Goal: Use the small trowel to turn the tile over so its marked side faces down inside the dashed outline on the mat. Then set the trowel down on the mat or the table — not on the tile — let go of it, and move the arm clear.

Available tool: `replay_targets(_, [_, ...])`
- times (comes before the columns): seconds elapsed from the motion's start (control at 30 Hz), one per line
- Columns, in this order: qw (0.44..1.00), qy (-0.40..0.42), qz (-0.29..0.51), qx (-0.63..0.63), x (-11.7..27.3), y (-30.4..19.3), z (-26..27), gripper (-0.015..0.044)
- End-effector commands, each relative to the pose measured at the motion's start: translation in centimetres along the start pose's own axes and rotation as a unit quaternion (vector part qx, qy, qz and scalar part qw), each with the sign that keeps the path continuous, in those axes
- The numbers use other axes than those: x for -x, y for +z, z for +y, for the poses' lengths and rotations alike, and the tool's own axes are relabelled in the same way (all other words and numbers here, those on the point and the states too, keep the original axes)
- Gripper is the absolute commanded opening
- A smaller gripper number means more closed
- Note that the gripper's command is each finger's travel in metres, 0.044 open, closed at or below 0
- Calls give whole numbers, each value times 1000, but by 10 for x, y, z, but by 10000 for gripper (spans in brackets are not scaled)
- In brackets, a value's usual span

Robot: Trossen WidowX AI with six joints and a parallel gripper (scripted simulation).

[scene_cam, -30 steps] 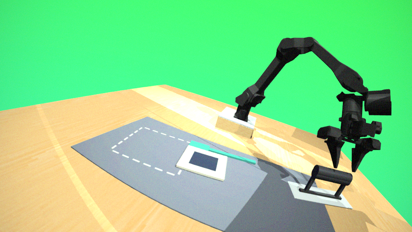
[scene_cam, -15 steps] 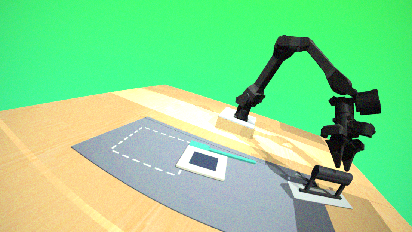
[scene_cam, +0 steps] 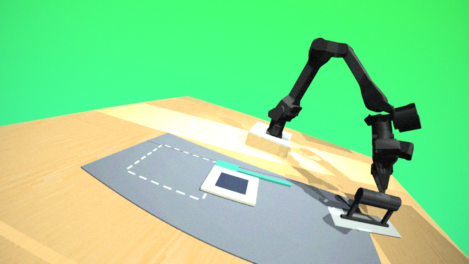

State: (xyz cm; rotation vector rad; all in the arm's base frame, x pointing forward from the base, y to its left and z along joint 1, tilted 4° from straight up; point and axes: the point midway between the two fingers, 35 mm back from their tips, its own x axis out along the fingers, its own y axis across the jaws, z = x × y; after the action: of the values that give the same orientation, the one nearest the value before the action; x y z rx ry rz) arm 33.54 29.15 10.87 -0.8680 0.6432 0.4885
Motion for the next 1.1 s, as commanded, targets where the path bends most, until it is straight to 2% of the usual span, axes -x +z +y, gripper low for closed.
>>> replay_targets(0.0, [998,-15,-4,66,0,-8,2,300])
replay_targets(0.5, [951,-75,-10,301,7,-32,3,300])
replay_targets(1.07, [947,-78,-10,310,-7,-31,1,300])
